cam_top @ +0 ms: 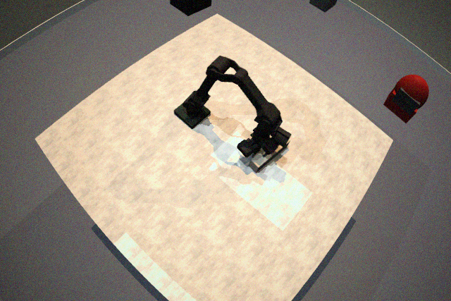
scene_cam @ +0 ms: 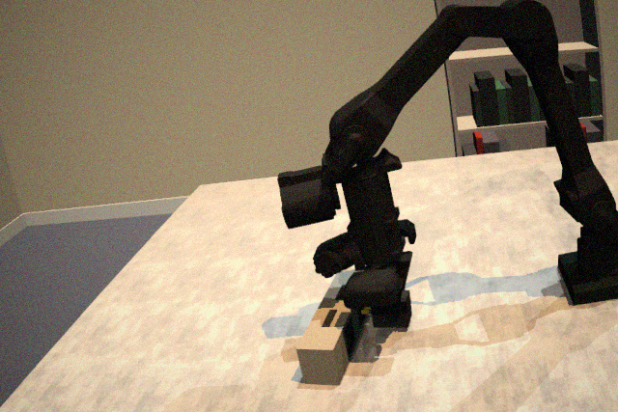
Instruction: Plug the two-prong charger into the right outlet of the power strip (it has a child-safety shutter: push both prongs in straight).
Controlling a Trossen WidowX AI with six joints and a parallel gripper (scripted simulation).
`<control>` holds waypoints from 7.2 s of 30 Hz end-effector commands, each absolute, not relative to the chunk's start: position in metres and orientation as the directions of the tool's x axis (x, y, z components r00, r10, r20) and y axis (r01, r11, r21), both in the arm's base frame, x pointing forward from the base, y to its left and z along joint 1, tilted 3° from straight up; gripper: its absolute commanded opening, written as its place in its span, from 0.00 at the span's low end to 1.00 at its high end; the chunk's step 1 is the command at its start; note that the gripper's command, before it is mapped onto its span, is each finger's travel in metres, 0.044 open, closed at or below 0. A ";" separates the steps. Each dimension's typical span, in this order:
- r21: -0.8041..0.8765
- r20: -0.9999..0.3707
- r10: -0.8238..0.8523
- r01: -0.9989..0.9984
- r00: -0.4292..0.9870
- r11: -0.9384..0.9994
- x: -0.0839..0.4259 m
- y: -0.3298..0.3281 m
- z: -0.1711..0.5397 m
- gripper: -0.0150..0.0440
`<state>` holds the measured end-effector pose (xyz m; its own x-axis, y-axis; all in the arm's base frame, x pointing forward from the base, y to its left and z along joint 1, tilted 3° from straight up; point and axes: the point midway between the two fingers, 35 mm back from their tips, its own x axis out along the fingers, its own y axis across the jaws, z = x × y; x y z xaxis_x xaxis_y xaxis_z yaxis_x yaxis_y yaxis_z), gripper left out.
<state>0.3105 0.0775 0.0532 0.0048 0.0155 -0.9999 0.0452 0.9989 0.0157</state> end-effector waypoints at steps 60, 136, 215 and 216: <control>0.013 -1.000 0.013 0.040 0.006 0.999 0.316 0.077 0.054 0.25; 0.012 -1.000 0.013 0.039 -0.026 0.999 0.330 0.077 0.054 0.25; 0.013 -1.000 0.013 0.040 0.002 0.999 0.309 0.078 0.052 1.00; 0.013 -1.000 0.013 0.040 0.002 0.999 0.308 0.078 0.052 1.00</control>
